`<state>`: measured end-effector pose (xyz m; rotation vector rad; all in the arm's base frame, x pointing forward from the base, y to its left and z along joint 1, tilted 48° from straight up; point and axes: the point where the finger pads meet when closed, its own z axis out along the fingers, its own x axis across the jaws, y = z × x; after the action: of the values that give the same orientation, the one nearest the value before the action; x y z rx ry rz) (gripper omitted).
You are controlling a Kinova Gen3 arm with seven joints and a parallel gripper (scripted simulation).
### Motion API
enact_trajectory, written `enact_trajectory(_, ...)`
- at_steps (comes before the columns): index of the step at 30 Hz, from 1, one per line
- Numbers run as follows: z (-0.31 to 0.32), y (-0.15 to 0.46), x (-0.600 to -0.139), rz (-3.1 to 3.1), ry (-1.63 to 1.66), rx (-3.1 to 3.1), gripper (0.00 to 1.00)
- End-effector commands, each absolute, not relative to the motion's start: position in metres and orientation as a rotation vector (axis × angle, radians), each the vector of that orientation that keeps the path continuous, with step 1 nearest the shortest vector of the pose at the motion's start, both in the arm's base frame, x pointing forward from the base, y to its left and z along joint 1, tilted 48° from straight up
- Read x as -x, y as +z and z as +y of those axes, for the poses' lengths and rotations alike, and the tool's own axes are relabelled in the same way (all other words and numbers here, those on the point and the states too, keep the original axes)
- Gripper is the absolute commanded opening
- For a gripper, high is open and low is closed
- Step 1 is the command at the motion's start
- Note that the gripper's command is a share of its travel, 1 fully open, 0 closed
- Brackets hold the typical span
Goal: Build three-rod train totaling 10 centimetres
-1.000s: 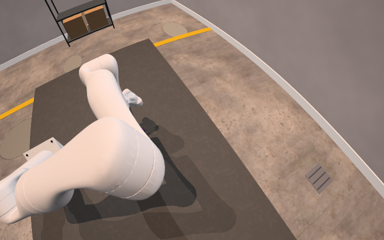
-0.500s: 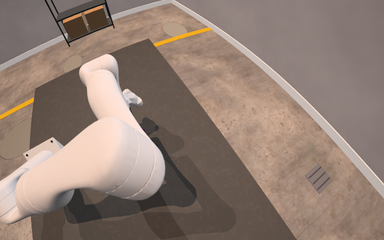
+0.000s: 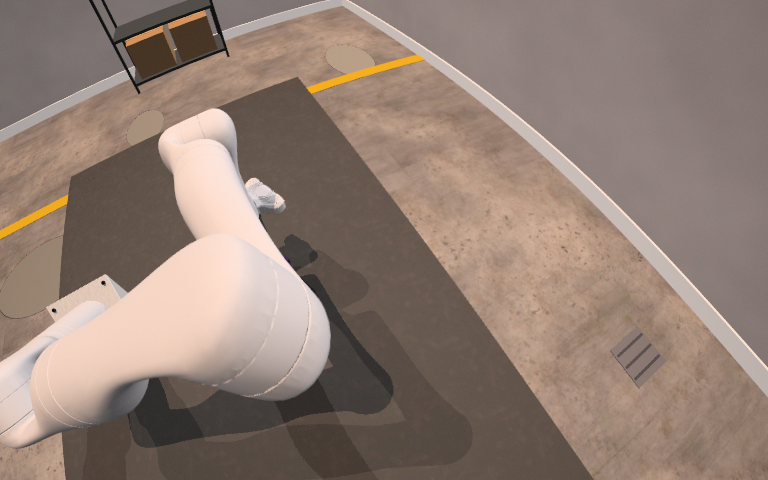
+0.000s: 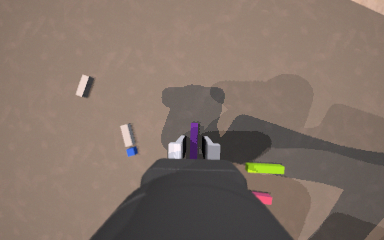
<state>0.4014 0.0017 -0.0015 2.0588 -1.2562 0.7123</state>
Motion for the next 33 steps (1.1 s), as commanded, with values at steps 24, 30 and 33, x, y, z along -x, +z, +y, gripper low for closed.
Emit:
enact_trajectory(24, 0.0007, -0.0040, -0.4011, -1.261, 0.711, -2.060, 0.24)
enact_trajectory(30, 0.0007, -0.0040, -0.4011, -1.261, 0.711, -2.060, 0.24)
enact_trajectory(33, 0.0007, -0.0040, -0.4011, -1.261, 0.711, -2.060, 0.24)
